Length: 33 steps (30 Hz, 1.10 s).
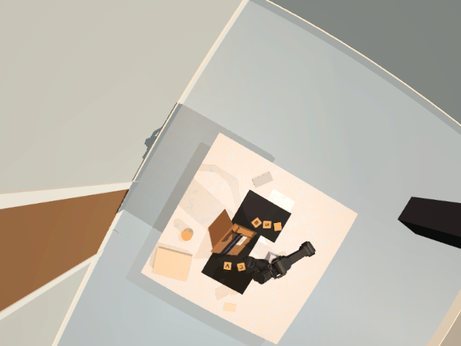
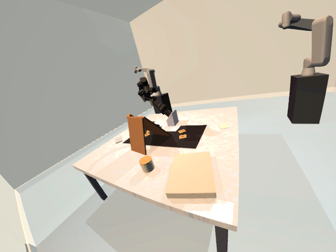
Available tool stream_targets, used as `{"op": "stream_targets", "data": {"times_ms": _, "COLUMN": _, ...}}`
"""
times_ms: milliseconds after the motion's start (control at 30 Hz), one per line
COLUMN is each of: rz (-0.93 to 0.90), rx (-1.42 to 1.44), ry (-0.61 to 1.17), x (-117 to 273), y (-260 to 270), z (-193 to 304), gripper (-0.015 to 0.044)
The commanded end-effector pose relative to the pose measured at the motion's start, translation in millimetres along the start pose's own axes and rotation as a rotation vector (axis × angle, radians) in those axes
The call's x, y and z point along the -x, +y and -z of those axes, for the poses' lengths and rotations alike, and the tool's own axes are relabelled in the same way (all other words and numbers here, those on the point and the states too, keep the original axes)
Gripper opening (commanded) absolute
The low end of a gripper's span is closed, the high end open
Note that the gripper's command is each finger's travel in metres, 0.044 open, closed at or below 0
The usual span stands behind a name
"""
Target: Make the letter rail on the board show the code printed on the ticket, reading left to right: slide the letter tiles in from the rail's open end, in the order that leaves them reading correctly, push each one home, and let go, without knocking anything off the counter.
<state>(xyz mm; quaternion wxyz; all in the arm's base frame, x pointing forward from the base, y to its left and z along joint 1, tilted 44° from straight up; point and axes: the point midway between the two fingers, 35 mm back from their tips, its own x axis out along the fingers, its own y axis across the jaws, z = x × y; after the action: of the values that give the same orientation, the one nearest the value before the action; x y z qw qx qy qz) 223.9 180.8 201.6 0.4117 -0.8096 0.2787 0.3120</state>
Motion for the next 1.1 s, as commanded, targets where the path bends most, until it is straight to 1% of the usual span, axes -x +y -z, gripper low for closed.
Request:
{"op": "stream_targets", "data": {"times_ms": 0, "rz": -0.005, "rx": 0.007, "ry": -0.005, "x": 0.0, "y": -0.9, "z": -1.4, "gripper": 0.0440}}
{"op": "stream_targets", "data": {"times_ms": 133, "rz": -0.005, "rx": 0.007, "ry": -0.005, "x": -0.1, "y": -1.1, "z": -3.9, "gripper": 0.0440}}
{"op": "stream_targets", "data": {"times_ms": 267, "rz": -0.005, "rx": 0.006, "ry": -0.006, "x": -1.6, "y": -1.4, "z": -33.7, "gripper": 0.0440}}
{"op": "stream_targets", "data": {"times_ms": 633, "rz": -0.005, "rx": 0.006, "ry": -0.006, "x": -1.6, "y": -1.4, "z": -33.7, "gripper": 0.0440}}
{"op": "stream_targets", "data": {"times_ms": 700, "rz": -0.004, "rx": -0.014, "ry": -0.008, "x": -1.9, "y": -1.9, "z": -33.0, "gripper": 0.0387}}
{"op": "stream_targets", "data": {"times_ms": 767, "rz": -0.004, "rx": -0.074, "ry": -0.012, "x": -2.9, "y": -3.5, "z": -31.1, "gripper": 0.0340}}
{"op": "stream_targets", "data": {"times_ms": 1067, "rz": -0.002, "rx": -0.569, "ry": -0.030, "x": -13.4, "y": -14.6, "z": -9.2, "gripper": 0.0340}}
